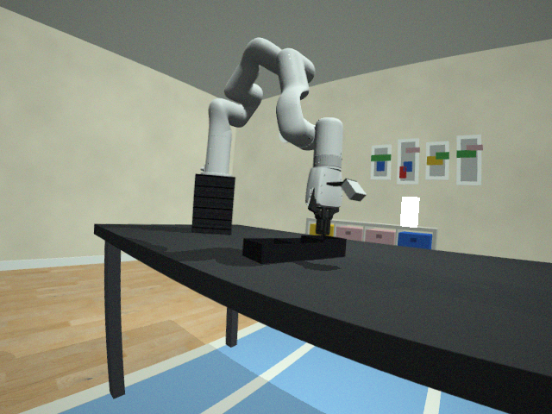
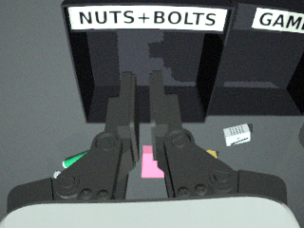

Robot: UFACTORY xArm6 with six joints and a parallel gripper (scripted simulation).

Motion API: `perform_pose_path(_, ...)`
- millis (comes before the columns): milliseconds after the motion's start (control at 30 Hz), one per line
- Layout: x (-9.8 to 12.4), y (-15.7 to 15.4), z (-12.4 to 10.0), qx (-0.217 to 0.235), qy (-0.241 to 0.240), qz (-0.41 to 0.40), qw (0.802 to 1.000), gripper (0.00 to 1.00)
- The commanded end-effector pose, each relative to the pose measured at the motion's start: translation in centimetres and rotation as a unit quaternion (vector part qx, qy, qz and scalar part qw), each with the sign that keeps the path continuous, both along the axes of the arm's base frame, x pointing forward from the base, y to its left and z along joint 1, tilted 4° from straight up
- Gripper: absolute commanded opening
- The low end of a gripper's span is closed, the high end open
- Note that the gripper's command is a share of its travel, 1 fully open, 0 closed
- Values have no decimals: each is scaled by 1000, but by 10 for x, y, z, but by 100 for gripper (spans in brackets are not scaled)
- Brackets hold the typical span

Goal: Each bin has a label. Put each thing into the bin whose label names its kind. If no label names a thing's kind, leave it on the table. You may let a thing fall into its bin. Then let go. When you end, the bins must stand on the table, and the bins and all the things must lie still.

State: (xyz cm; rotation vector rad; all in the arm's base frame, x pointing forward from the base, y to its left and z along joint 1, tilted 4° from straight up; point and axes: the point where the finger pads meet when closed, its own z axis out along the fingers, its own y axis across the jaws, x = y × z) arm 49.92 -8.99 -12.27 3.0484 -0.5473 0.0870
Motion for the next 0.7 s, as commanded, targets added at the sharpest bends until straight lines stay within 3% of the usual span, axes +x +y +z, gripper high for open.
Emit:
perform_pose_path(0,2,1,18,0,-3,0,1000,7)
perform_pose_path(233,1,1,24,0,-3,0,1000,7)
perform_pose_path(333,0,2,49,0,-3,0,1000,7)
perform_pose_path(400,0,2,49,0,-3,0,1000,7)
perform_pose_path(667,-3,6,116,0,-3,0,1000,7)
